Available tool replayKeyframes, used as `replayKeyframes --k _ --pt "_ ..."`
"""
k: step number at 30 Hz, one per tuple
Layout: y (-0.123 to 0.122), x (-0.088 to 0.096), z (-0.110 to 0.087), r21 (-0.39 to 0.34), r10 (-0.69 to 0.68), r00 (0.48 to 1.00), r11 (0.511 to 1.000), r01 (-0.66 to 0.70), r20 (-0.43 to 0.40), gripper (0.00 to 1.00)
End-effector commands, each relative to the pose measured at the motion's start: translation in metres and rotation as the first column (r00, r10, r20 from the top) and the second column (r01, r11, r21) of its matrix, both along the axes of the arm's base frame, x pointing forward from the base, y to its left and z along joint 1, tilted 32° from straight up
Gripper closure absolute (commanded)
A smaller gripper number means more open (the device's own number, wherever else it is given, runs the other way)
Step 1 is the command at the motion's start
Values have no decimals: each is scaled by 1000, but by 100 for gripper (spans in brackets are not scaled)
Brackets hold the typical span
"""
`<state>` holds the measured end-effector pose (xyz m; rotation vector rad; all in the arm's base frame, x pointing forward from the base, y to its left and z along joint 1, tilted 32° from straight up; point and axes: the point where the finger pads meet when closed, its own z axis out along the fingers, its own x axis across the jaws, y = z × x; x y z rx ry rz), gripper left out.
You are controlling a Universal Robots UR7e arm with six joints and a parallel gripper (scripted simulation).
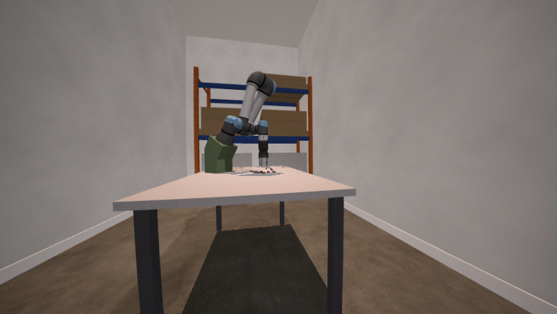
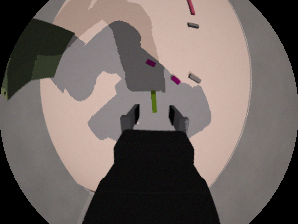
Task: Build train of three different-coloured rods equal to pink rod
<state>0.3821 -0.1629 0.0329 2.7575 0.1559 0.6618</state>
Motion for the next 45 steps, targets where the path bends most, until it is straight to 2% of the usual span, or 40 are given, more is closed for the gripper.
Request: replayKeyframes --k 1,26,35,45 --pt "0 0 0 -1 0 1000 1000 0 1 0" --pt "4 2 -1 12 -19 1000 1000 19 5 0" --pt "13 7 -4 43 -69 998 997 68 14 0" --pt "39 18 -12 128 -207 978 971 201 31 0"
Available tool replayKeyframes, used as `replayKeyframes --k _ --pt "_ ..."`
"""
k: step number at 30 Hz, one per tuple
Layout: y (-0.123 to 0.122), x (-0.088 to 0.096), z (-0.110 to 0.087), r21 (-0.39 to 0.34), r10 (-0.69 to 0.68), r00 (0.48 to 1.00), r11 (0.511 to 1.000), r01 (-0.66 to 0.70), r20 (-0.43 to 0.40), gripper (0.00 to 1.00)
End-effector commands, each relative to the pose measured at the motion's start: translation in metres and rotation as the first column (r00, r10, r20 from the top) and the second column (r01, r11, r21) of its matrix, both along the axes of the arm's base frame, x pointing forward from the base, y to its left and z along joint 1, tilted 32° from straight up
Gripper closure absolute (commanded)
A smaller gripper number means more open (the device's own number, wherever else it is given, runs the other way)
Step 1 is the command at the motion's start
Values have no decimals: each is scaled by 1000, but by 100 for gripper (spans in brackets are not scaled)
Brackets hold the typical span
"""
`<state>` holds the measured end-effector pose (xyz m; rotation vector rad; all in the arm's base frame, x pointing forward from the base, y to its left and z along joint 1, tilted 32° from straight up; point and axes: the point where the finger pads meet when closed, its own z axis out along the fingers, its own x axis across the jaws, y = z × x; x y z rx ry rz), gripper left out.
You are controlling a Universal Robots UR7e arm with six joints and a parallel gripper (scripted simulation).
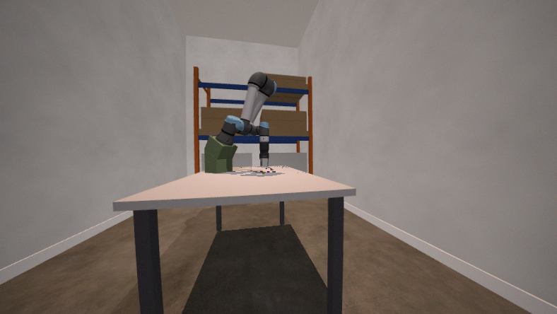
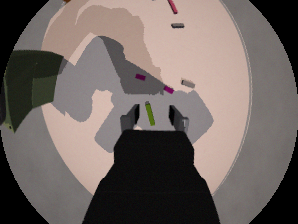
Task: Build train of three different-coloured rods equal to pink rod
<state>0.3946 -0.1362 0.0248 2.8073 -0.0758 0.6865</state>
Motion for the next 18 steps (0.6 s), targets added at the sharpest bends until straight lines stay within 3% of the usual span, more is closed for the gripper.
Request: replayKeyframes --k 1,10,18 --pt "16 6 -4 48 -83 996 995 82 16 0" --pt "42 16 -12 130 -227 973 967 221 34 0" --pt "77 24 -21 236 -415 909 888 394 46 0"
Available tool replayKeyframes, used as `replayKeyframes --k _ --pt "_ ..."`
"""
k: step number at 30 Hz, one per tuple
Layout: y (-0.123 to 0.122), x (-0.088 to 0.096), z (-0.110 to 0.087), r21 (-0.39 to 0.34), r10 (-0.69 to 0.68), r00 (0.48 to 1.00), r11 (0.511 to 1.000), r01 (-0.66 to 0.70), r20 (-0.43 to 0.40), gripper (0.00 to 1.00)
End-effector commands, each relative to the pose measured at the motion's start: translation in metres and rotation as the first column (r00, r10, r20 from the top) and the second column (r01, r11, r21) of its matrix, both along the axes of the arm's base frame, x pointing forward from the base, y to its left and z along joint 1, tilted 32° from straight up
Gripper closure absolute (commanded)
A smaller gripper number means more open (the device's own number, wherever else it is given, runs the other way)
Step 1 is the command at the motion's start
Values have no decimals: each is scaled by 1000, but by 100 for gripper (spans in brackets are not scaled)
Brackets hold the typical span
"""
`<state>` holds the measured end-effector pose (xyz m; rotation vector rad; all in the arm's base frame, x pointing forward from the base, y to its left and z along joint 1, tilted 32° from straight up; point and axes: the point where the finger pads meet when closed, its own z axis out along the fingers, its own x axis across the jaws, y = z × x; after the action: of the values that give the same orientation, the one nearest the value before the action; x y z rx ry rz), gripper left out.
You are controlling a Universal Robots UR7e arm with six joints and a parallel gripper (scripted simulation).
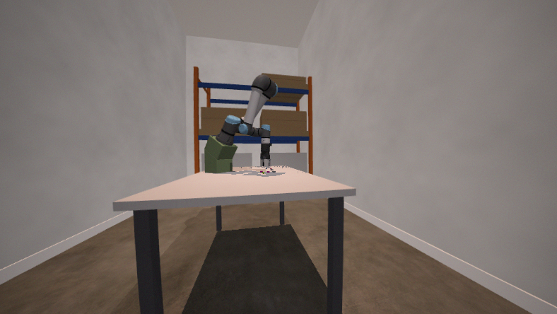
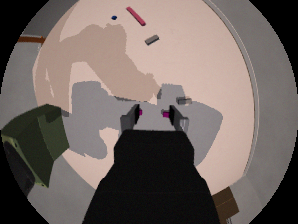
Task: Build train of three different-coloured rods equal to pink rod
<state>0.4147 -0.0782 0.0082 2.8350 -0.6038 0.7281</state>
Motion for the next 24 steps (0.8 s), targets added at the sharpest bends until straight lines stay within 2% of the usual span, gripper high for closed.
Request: replayKeyframes --k 1,9,21,24 --pt "23 5 -6 66 -132 991 989 129 28 0" --pt "50 9 -13 146 -287 957 950 276 53 0" --pt "98 7 -24 300 -556 827 805 512 80 0" --pt "101 7 -25 312 -574 815 791 527 81 0"
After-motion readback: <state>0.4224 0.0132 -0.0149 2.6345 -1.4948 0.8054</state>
